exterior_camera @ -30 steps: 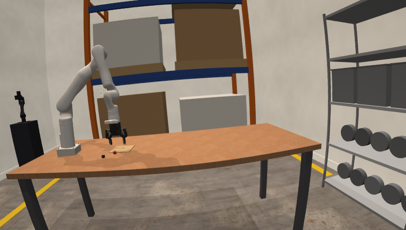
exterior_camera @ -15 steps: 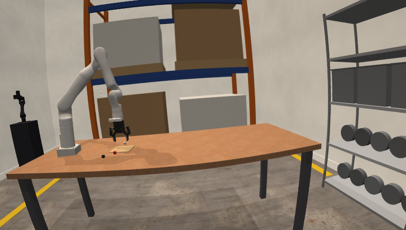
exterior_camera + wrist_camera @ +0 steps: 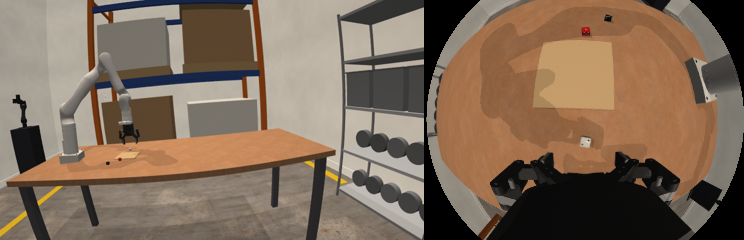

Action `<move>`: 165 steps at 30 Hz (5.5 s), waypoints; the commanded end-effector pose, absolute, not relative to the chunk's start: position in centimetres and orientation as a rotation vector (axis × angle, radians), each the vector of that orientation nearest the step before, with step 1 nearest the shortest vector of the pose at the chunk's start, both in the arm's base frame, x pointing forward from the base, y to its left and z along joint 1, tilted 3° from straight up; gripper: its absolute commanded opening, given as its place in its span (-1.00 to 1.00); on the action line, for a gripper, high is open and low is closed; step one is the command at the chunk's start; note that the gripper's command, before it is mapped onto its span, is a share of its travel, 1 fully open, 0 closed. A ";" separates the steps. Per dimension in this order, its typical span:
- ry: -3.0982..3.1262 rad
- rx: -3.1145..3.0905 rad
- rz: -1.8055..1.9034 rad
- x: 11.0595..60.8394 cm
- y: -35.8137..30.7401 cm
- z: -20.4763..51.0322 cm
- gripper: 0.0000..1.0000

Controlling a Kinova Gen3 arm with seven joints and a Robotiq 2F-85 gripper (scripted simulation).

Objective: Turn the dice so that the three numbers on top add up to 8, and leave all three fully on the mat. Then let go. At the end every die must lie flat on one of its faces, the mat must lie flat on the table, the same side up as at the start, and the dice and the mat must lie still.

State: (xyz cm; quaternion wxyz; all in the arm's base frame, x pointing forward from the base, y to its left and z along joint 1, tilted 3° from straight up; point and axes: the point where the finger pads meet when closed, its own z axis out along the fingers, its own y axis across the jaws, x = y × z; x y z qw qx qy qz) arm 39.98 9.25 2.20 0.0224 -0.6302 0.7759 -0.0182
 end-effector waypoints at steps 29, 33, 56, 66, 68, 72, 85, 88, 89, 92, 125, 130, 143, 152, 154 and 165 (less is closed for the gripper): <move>2.373 -1.989 -0.060 40.6 12.8 2.1 1.00; 2.373 -1.989 -0.060 40.6 12.8 2.1 1.00; 2.373 -1.989 -0.060 40.6 12.8 2.4 1.00; 2.373 -1.989 -0.060 40.4 12.8 5.7 1.00; 2.373 -1.989 -0.060 40.3 12.8 7.0 1.00; 2.373 -1.989 -0.060 40.1 12.8 9.5 1.00; 2.373 -1.989 -0.060 39.9 12.8 13.3 1.00; 2.373 -1.989 -0.060 39.9 12.8 13.4 1.00; 2.373 -1.989 -0.060 39.9 12.8 13.4 1.00; 2.373 -1.989 -0.060 39.9 12.8 13.4 1.00; 2.550 -1.763 -0.048 40.1 9.2 13.1 1.00; 2.613 -1.670 -0.043 40.1 7.8 13.0 1.00; 2.752 -1.433 -0.033 39.9 4.5 12.7 1.00; 2.821 -1.293 -0.028 39.7 2.6 12.6 1.00; 2.821 -1.293 -0.028 39.7 2.6 12.6 1.00; 2.885 -1.141 -0.023 39.4 0.7 12.5 1.00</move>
